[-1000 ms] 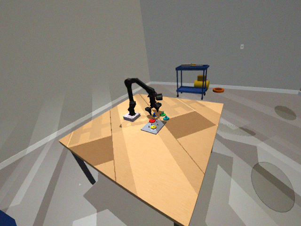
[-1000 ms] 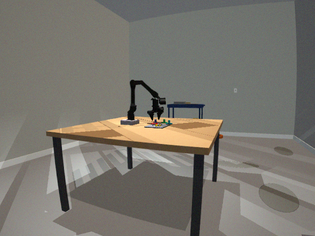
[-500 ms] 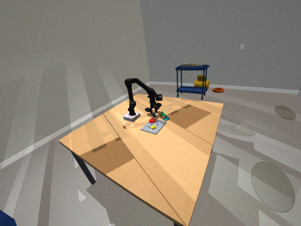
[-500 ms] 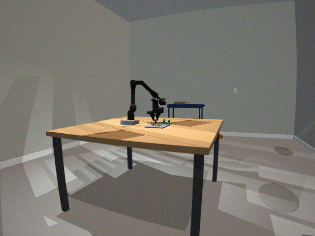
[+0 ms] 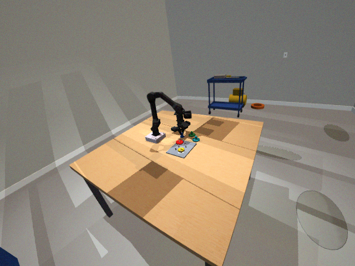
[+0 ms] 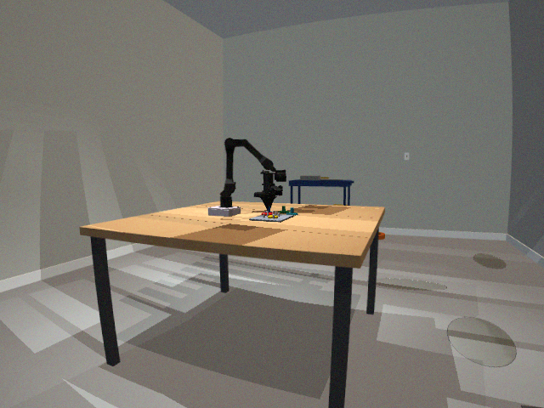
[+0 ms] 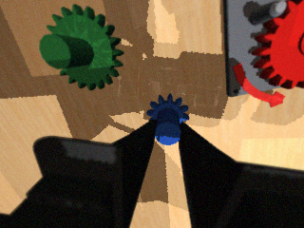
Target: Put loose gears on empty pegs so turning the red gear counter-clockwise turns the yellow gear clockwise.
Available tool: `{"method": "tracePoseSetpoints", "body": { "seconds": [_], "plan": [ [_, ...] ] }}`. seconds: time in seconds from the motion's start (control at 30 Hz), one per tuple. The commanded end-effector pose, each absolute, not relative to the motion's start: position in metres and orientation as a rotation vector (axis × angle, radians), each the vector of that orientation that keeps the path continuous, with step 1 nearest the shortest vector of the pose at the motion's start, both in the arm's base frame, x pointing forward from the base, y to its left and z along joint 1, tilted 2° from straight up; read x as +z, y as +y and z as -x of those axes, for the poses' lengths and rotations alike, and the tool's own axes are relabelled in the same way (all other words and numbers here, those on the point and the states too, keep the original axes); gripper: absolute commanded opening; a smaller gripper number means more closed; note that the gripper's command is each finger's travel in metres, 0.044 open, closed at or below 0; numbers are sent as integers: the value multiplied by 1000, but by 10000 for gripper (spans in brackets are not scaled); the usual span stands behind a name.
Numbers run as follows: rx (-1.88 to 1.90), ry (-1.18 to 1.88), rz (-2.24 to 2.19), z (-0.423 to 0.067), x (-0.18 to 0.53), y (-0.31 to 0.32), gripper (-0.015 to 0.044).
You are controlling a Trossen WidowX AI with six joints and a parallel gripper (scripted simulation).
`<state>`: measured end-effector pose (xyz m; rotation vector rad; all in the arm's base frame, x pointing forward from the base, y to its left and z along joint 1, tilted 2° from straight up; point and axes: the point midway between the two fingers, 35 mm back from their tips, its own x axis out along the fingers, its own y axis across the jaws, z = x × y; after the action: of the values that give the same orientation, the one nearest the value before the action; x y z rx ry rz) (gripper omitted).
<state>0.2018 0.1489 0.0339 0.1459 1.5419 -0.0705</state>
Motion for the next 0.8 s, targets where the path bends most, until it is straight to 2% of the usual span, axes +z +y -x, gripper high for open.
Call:
{"method": "tracePoseSetpoints", "body": {
  "seconds": [0.0,0.77],
  "plan": [
    [-71,1542,-151,-202,39,150,0],
    [-71,1542,-151,-204,95,152,0]
  ]
}}
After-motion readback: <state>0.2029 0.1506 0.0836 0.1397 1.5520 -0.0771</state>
